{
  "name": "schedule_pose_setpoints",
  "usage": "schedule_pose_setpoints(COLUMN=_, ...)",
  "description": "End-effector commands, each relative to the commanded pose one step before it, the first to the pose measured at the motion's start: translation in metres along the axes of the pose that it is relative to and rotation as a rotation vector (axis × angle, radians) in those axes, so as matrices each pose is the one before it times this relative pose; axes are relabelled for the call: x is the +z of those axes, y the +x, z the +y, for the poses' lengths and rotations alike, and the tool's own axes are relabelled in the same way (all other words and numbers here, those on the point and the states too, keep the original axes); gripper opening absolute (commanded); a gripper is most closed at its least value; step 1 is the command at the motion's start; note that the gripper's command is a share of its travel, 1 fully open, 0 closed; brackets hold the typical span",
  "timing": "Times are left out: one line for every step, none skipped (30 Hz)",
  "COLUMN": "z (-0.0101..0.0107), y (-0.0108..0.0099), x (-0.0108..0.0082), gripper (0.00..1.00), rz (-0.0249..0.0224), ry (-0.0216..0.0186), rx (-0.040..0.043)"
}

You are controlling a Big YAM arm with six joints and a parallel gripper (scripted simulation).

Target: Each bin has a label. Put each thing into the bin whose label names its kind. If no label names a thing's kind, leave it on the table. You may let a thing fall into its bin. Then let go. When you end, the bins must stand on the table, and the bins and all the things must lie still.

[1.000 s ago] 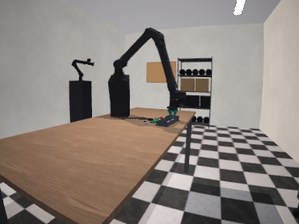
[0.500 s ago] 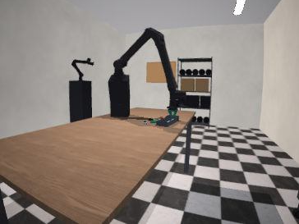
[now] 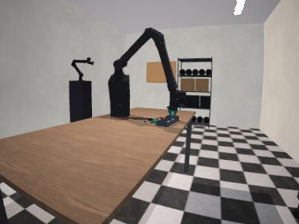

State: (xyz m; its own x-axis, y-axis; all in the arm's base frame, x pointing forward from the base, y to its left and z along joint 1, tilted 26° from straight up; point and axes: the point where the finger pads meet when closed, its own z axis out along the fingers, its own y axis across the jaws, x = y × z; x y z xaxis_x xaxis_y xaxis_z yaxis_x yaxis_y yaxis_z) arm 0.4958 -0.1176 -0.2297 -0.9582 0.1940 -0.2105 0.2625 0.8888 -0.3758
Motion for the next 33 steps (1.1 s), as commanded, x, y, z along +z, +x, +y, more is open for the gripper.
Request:
schedule_pose_setpoints(z=0.00669, y=-0.01212, x=-0.02059, gripper=0.08, rz=-0.02966, ry=-0.00878, rx=-0.00560)
schedule_pose_setpoints(z=0.00027, y=0.00015, x=-0.00152, gripper=0.08, rz=-0.00002, ry=0.00007, rx=0.00392)
schedule_pose_setpoints(z=0.00000, y=0.00000, x=0.00000, gripper=0.08, rz=0.00000, ry=0.00000, rx=0.00000)
schedule_pose_setpoints(z=0.00000, y=0.00000, x=0.00000, gripper=0.08, rz=0.00000, ry=0.00000, rx=0.00000)
schedule_pose_setpoints(z=-0.00697, y=-0.00064, x=0.00157, gripper=0.08, rz=0.00222, ry=0.00329, rx=0.01130)
schedule_pose_setpoints(z=-0.00011, y=0.00081, x=-0.00134, gripper=0.08, rz=0.00314, ry=0.00058, rx=0.00185)
schedule_pose_setpoints(z=0.00103, y=-0.00002, x=-0.00176, gripper=0.08, rz=-0.00087, ry=-0.00034, rx=-0.00199)
schedule_pose_setpoints(z=0.00285, y=-0.00005, x=-0.00251, gripper=0.08, rz=-0.00229, ry=-0.00124, rx=-0.00542)
schedule_pose_setpoints(z=0.00285, y=-0.00004, x=-0.00251, gripper=0.08, rz=-0.00229, ry=-0.00124, rx=-0.00543)
schedule_pose_setpoints(z=0.00064, y=0.00219, x=0.00050, gripper=0.08, rz=0.00437, ry=0.00073, rx=-0.00226)
schedule_pose_setpoints(z=0.00039, y=0.00168, x=0.00011, gripper=0.08, rz=0.00343, ry=0.00065, rx=-0.00154)
schedule_pose_setpoints(z=-0.00006, y=-0.00012, x=-0.00144, gripper=0.08, rz=-0.00029, ry=0.00015, rx=0.00012)
schedule_pose_setpoints(z=-0.00292, y=-0.00208, x=-0.00223, gripper=0.08, rz=-0.00261, ry=0.00072, rx=0.00645)
schedule_pose_setpoints(z=-0.00270, y=-0.00154, x=-0.00178, gripper=0.08, rz=-0.00154, ry=0.00084, rx=0.00578)
schedule_pose_setpoints(z=-0.00139, y=0.00002, x=-0.00076, gripper=0.08, rz=0.00104, ry=0.00085, rx=0.00259)
schedule_pose_setpoints(z=0.00052, y=0.00000, x=-0.00155, gripper=0.08, rz=-0.00047, ry=-0.00011, rx=-0.00103)
schedule_pose_setpoints(z=0.00260, y=0.00003, x=-0.00247, gripper=0.08, rz=-0.00200, ry=-0.00136, rx=-0.00483)
schedule_pose_setpoints(z=0.00292, y=0.00000, x=-0.00251, gripper=0.08, rz=-0.00221, ry=-0.00176, rx=-0.00540)
schedule_pose_setpoints(z=0.00003, y=0.00001, x=-0.00133, gripper=0.08, rz=0.00001, ry=-0.00017, rx=0.00001)
schedule_pose_setpoints(z=0.00000, y=0.00000, x=0.00000, gripper=0.08, rz=0.00000, ry=0.00000, rx=0.00000)
schedule_pose_setpoints(z=0.00000, y=0.00000, x=0.00000, gripper=0.08, rz=0.00000, ry=0.00000, rx=0.00000)
schedule_pose_setpoints(z=-0.00406, y=0.00899, x=0.00949, gripper=0.08, rz=0.02318, ry=0.00580, rx=0.00381)
schedule_pose_setpoints(z=-0.00161, y=-0.00485, x=-0.00599, gripper=0.08, rz=-0.00958, ry=-0.00120, rx=0.00504)
schedule_pose_setpoints(z=-0.00011, y=-0.00392, x=-0.00526, gripper=0.08, rz=-0.00919, ry=-0.00152, rx=0.00200)
schedule_pose_setpoints(z=0.00157, y=0.00024, x=-0.00135, gripper=0.08, rz=-0.00121, ry=-0.00092, rx=-0.00298)
schedule_pose_setpoints(z=0.00411, y=0.00008, x=-0.00576, gripper=0.08, rz=-0.00327, ry=-0.00206, rx=-0.00775)
schedule_pose_setpoints(z=-0.00002, y=0.00001, x=-0.00399, gripper=0.08, rz=-0.00006, ry=0.00011, rx=0.00004)
schedule_pose_setpoints(z=0.00001, y=0.00002, x=-0.00399, gripper=0.08, rz=-0.00002, ry=-0.00011, rx=0.00004)
schedule_pose_setpoints(z=-0.00001, y=0.00001, x=-0.00399, gripper=0.08, rz=-0.00004, ry=0.00001, rx=0.00004)
schedule_pose_setpoints(z=-0.00001, y=0.00001, x=-0.00399, gripper=0.08, rz=-0.00004, ry=0.00004, rx=0.00004)
schedule_pose_setpoints(z=-0.00001, y=0.00005, x=-0.00286, gripper=0.08, rz=0.00000, ry=-0.00014, rx=0.00003)
schedule_pose_setpoints(z=0.00001, y=0.00004, x=-0.00031, gripper=0.08, rz=0.00006, ry=-0.00033, rx=0.00000)
schedule_pose_setpoints(z=-0.00575, y=0.00000, x=0.00221, gripper=0.08, rz=0.00454, ry=0.00283, rx=0.01091)
